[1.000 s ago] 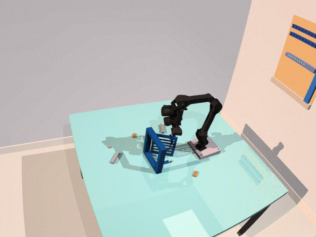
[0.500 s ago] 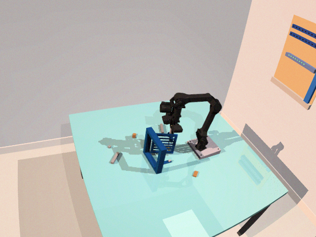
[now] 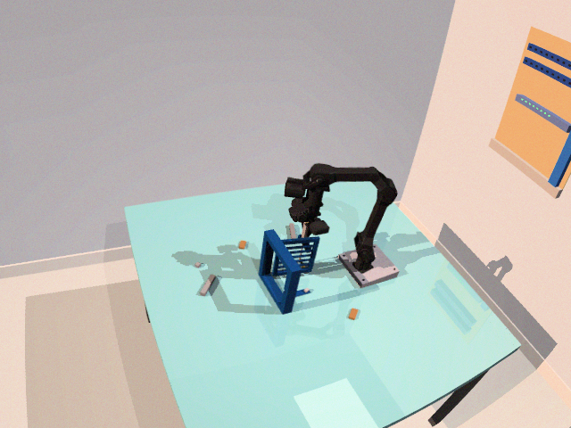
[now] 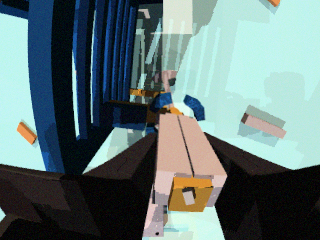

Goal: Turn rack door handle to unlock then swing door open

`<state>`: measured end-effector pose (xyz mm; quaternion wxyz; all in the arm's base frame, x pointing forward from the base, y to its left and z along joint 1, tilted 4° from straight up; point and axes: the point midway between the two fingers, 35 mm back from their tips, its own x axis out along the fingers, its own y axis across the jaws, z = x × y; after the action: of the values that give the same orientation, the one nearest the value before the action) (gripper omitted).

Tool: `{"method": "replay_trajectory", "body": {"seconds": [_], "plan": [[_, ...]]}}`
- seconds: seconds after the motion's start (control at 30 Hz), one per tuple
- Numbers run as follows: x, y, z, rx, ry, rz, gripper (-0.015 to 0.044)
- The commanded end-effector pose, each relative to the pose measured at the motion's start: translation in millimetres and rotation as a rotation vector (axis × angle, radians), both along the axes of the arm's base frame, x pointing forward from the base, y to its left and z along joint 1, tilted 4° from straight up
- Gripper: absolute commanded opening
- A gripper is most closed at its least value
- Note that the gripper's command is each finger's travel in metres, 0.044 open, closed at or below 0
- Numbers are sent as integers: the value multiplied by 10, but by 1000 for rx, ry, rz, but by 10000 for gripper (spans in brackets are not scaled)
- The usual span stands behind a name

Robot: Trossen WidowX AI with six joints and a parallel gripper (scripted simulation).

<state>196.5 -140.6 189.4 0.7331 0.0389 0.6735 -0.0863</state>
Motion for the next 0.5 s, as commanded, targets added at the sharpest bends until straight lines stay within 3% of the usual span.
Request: {"method": "replay_trajectory", "body": {"seconds": [0.0,0.47], "plan": [[16,-64,1,2,6,80,23],[32,-223,14,-9,15,195,23]]}}
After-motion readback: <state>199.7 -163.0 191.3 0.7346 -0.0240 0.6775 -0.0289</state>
